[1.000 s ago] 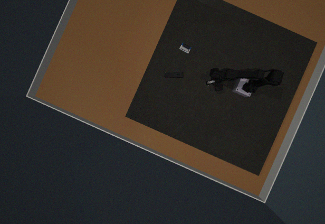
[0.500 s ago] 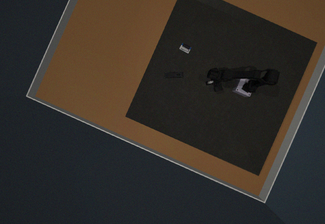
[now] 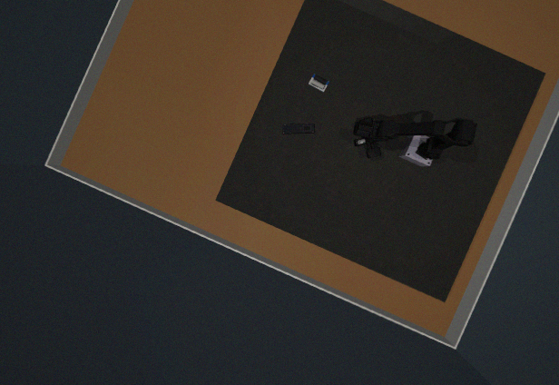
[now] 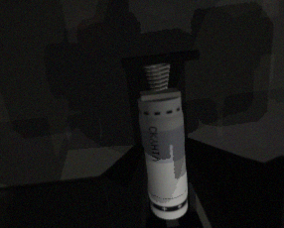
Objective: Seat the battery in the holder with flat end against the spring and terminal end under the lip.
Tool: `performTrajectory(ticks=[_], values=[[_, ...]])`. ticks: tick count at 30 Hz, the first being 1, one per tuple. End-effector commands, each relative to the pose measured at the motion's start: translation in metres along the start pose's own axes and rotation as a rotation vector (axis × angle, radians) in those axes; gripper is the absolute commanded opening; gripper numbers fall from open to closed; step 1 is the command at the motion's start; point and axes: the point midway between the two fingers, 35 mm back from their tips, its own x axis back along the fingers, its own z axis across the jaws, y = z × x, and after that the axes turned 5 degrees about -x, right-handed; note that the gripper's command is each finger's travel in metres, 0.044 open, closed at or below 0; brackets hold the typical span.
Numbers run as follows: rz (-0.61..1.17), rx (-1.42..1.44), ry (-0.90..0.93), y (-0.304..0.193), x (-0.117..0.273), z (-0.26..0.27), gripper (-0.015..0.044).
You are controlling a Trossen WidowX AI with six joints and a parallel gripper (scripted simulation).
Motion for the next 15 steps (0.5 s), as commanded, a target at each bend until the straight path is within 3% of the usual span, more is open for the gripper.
performTrajectory(ticks=[1, 15], values=[[-0.015, -0.003, 0.001, -0.0008, -0.0012, -0.0006, 0.0074], [-0.024, -0.003, 0.002, -0.0070, -0.0011, -0.0011, 0.0074]])
